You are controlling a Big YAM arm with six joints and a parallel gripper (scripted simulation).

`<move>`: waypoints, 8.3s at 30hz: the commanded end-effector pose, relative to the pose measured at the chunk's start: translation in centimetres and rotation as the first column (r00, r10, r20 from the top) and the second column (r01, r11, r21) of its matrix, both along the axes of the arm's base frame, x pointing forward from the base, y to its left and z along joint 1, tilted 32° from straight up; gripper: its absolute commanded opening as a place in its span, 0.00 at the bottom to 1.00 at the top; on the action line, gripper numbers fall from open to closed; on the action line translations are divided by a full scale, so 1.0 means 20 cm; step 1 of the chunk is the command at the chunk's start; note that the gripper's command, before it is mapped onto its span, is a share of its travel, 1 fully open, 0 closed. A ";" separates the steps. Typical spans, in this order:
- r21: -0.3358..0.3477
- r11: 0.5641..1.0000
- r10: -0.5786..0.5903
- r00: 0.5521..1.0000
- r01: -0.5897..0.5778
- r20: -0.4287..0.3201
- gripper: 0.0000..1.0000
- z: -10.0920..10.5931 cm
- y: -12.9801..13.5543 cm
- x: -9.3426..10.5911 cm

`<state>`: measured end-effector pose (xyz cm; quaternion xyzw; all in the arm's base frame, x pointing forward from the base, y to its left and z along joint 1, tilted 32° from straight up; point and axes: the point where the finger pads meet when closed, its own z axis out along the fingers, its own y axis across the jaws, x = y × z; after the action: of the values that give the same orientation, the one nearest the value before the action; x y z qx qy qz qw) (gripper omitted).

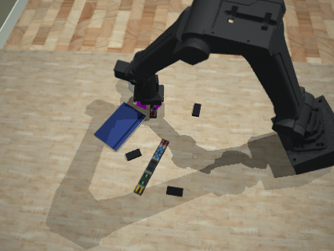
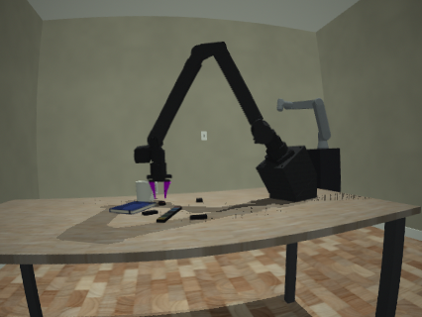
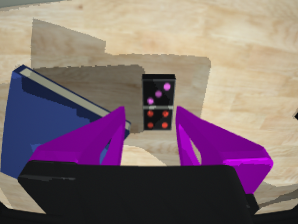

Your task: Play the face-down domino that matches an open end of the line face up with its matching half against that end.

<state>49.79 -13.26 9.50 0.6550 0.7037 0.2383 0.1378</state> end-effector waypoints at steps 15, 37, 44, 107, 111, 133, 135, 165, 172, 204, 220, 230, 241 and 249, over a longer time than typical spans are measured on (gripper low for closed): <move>0.000 1.000 -0.007 1.000 0.007 0.005 0.42 -0.01 0.00 0.03; 0.000 1.000 -0.011 1.000 0.011 0.011 0.42 -0.06 0.02 0.09; -0.001 1.000 -0.013 1.000 0.013 0.014 0.42 -0.06 0.02 0.10; -0.004 1.000 -0.009 1.000 0.009 0.027 0.42 -0.03 0.01 0.12; -0.004 1.000 -0.009 1.000 0.009 0.027 0.42 -0.03 0.01 0.12; 0.001 1.000 -0.007 1.000 0.007 0.005 0.42 -0.07 0.01 0.07; -0.001 1.000 -0.007 1.000 0.007 0.012 0.42 -0.06 0.01 0.09; -0.006 1.000 -0.007 0.999 0.007 0.037 0.42 -0.01 0.01 0.14; -0.004 1.000 -0.007 1.000 0.007 0.027 0.20 -0.03 0.01 0.12; -0.003 1.000 -0.007 1.000 0.007 0.020 0.20 -0.04 0.01 0.10; -0.002 1.000 -0.007 1.000 0.007 0.017 0.20 -0.05 0.01 0.10; -0.005 1.000 -0.007 0.999 0.007 0.034 0.20 -0.01 0.01 0.14; -0.003 1.000 -0.006 1.000 0.006 0.027 0.20 0.11 -0.02 0.04; -0.004 1.000 -0.006 0.999 0.006 0.033 0.20 0.16 -0.02 0.03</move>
<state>49.67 -12.60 10.67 0.6575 0.7011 0.2417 0.1326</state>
